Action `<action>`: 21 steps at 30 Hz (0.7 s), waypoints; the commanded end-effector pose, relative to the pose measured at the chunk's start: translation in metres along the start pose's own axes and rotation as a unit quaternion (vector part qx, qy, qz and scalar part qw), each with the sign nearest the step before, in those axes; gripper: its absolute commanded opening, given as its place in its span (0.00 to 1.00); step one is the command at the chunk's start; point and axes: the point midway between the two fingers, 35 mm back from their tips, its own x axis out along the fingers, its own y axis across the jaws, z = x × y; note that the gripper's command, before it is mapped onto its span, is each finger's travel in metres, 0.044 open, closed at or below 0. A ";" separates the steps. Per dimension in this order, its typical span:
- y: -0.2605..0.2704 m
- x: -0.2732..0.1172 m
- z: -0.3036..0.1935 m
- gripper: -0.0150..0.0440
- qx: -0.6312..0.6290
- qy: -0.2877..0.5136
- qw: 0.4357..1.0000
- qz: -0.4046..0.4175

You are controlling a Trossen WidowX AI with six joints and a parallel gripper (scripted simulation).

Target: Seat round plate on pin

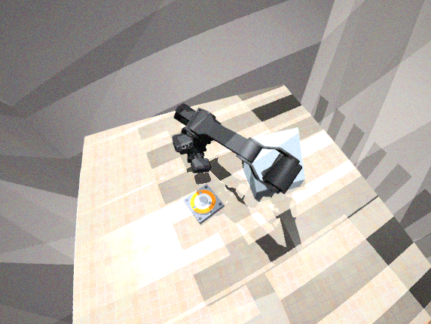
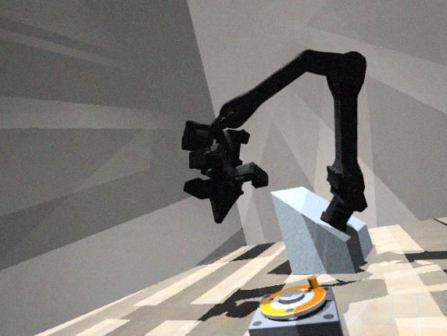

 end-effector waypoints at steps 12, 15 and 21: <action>0.126 0.044 -0.072 0.25 0.006 0.222 0.974 0.042; 0.126 0.045 -0.072 0.25 0.006 0.222 0.974 0.042; 0.128 0.071 -0.083 0.25 0.006 0.222 0.974 0.042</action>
